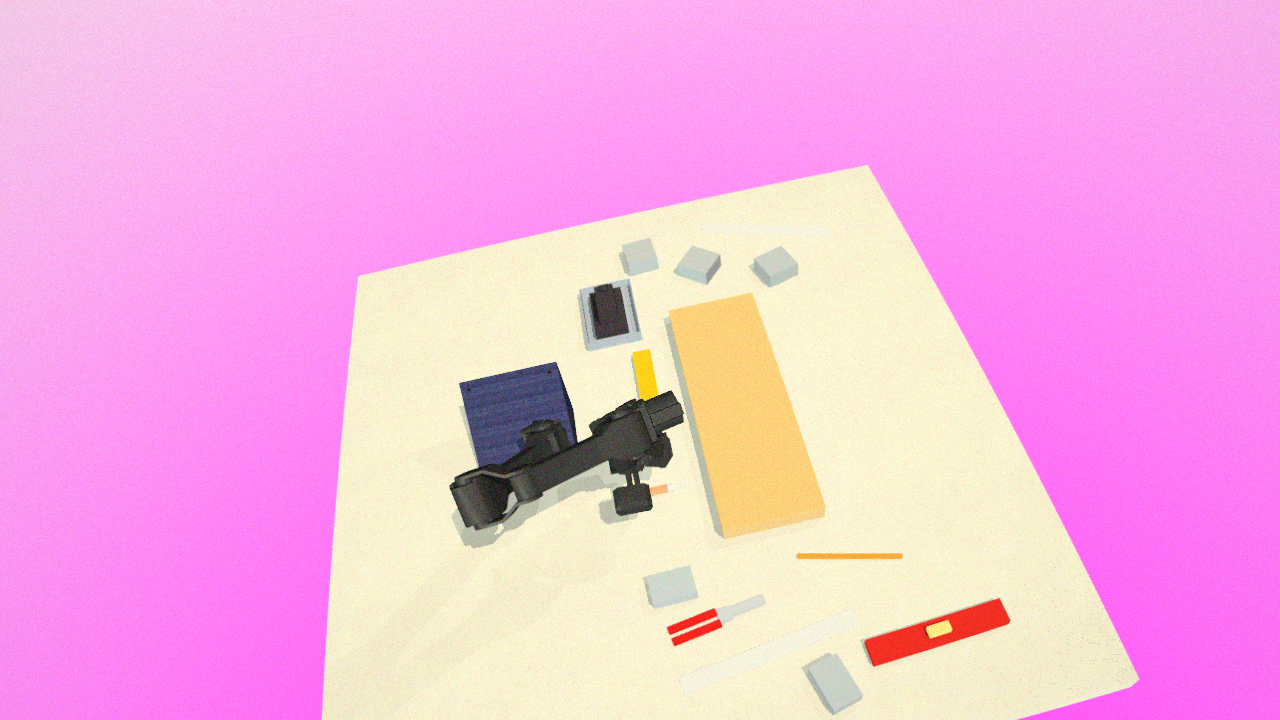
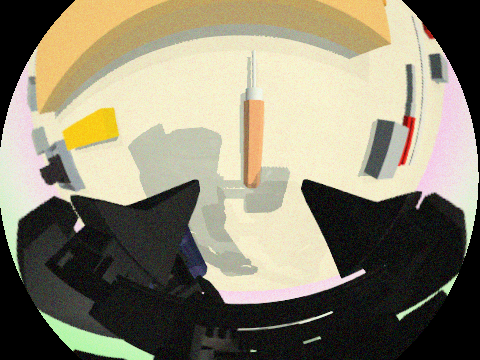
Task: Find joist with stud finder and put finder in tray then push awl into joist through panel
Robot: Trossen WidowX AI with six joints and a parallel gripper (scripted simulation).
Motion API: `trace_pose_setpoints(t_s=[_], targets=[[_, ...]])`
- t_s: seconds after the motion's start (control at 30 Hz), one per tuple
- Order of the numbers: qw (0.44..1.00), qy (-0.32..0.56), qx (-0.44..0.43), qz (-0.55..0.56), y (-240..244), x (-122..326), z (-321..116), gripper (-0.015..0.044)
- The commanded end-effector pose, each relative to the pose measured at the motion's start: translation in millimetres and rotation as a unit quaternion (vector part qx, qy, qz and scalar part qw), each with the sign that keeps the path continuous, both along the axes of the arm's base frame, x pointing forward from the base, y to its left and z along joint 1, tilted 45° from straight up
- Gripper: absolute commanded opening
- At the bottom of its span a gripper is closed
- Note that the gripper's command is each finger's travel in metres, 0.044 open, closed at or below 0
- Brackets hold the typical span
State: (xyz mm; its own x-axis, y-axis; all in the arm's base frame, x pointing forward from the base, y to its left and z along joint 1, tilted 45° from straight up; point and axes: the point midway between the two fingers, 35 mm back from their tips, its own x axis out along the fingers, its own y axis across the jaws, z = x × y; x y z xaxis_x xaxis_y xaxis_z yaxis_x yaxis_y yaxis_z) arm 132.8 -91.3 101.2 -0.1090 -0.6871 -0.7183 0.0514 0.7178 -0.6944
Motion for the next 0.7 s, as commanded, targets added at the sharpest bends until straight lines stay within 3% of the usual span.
trace_pose_setpoints(t_s=[0.0, 0.57, 0.67], targets=[[1.000, 0.003, -0.002, 0.001, -5.9, -1.7, -5.7, 0.0440], [1.000, 0.003, -0.006, 0.001, -22.1, -4.3, -20.0, 0.0440], [1.000, 0.003, -0.006, 0.001, -22.1, -4.3, -20.0, 0.0361]])
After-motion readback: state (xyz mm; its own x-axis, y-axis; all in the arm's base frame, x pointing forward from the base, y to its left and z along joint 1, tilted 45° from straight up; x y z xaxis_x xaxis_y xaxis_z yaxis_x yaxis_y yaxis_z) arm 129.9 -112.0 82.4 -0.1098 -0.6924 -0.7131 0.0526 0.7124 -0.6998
